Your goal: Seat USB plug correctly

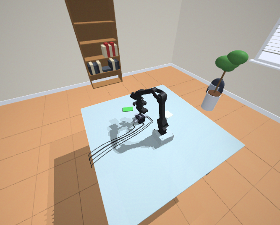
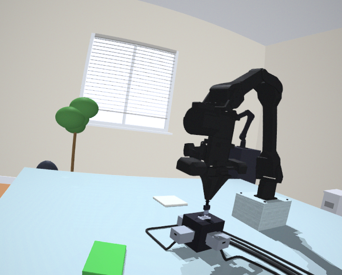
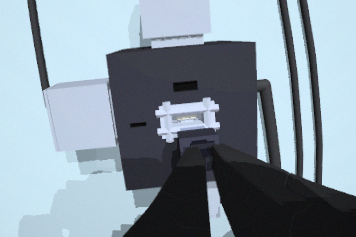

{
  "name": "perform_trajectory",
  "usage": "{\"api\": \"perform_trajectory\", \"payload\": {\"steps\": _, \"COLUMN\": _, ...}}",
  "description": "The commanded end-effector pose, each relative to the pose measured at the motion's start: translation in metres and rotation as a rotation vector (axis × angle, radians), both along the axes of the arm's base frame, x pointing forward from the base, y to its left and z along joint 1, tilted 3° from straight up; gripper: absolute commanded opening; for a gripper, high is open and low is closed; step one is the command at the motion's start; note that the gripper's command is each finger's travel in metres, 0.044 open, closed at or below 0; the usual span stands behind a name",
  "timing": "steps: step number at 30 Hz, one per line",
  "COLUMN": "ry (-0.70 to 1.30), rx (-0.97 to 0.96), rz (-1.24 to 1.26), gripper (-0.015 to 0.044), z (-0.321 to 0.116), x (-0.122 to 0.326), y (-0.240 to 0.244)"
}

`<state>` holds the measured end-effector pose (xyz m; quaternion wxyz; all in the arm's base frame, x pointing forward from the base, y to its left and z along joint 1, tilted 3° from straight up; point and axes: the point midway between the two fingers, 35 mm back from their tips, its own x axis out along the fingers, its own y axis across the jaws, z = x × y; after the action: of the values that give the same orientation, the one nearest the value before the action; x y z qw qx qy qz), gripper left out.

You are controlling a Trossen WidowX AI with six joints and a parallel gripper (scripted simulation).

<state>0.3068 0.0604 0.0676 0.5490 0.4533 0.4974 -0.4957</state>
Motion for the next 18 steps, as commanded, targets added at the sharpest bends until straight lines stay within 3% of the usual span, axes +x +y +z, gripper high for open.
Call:
{"api": "perform_trajectory", "payload": {"steps": 1, "ry": -0.003, "rx": -0.005, "rz": -0.005, "gripper": 0.0000, "z": -0.0008, "x": 0.0005, "y": -0.0006}}
{"api": "perform_trajectory", "payload": {"steps": 18, "ry": -0.004, "rx": -0.016, "rz": -0.010, "gripper": 0.0000, "z": -0.0028, "x": 0.0007, "y": -0.0015}}
